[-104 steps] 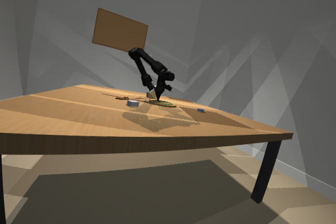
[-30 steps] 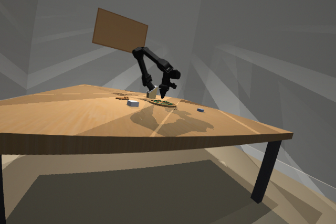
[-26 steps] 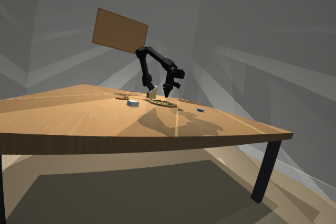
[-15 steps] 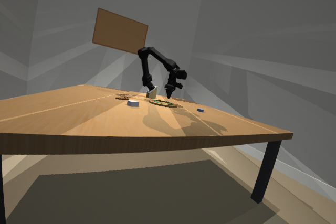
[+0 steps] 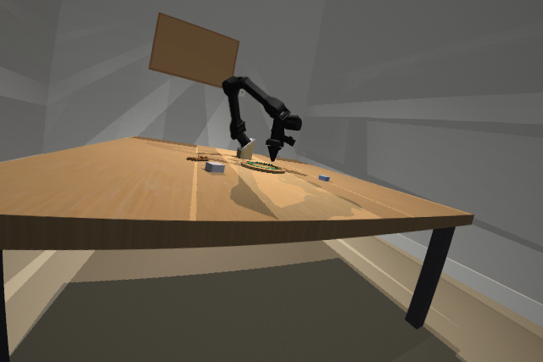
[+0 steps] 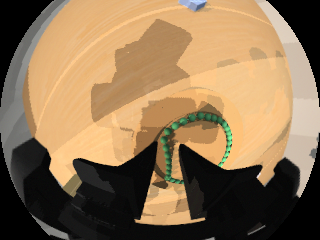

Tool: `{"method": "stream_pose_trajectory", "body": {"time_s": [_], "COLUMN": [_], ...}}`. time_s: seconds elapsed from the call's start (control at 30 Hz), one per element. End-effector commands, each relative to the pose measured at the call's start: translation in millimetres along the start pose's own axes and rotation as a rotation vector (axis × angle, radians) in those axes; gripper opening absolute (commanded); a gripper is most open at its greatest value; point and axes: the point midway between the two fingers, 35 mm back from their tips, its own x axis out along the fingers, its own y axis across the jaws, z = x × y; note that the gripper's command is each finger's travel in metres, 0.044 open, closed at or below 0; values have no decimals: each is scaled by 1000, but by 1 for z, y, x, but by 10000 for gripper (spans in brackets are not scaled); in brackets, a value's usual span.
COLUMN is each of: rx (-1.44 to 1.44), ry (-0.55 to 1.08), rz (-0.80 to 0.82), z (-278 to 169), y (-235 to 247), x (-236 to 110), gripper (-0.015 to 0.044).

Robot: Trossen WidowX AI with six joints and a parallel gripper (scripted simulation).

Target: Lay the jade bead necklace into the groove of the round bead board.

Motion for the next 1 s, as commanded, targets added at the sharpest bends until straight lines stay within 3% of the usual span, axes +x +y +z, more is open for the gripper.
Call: {"method": "stream_pose_trajectory", "body": {"time_s": [0.0,0.5,0.67,0.97], "rx": [-15,-18,-8,-8], "ry": [12,16,9,9], "rz": [-2,-1,3,3], "z": [-2,-2,-1,-1], "y": [3,4,3,3], "x": [10,22,19,19], "gripper": [120,120,0,0]}}
